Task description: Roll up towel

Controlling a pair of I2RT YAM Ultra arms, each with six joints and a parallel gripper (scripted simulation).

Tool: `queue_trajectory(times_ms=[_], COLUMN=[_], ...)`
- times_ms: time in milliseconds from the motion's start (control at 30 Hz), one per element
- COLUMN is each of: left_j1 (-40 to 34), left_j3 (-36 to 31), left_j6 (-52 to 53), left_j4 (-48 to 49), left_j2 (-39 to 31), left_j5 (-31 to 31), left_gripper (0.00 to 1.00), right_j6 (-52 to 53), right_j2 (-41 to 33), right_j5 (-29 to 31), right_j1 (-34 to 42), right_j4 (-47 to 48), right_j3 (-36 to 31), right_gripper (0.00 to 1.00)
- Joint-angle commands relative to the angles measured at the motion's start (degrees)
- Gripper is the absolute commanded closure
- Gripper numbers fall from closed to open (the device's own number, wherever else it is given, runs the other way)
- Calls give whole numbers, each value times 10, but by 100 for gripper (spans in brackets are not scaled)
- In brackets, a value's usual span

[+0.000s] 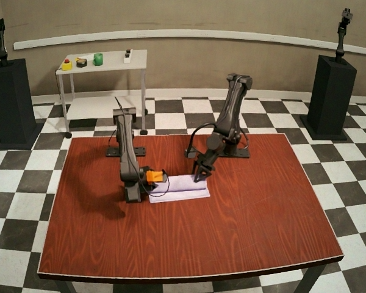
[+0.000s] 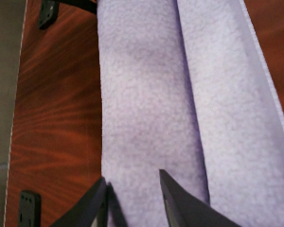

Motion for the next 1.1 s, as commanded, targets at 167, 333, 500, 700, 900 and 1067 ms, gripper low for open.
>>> queue_trajectory(times_ms=[167,333,500,700,900,1067], left_j1=[5,5,5,5,5,5], left_j3=[17,17,17,17,17,17], left_j6=[3,3,3,3,3,3], left_j4=[6,6,6,6,6,6], left_j2=[8,8,8,8,8,8], left_j5=[5,5,5,5,5,5], left_gripper=[56,58,59,59,59,59], right_j6=[6,6,6,6,6,7], right_j2=[18,18,18,16,9,8], right_j5=[22,22,22,22,22,22], right_j1=[5,5,5,5,5,5], right_j4=[17,17,17,12,0,-3], right_j3=[1,1,1,3,9,11], right_gripper=[64,64,64,48,28,15])
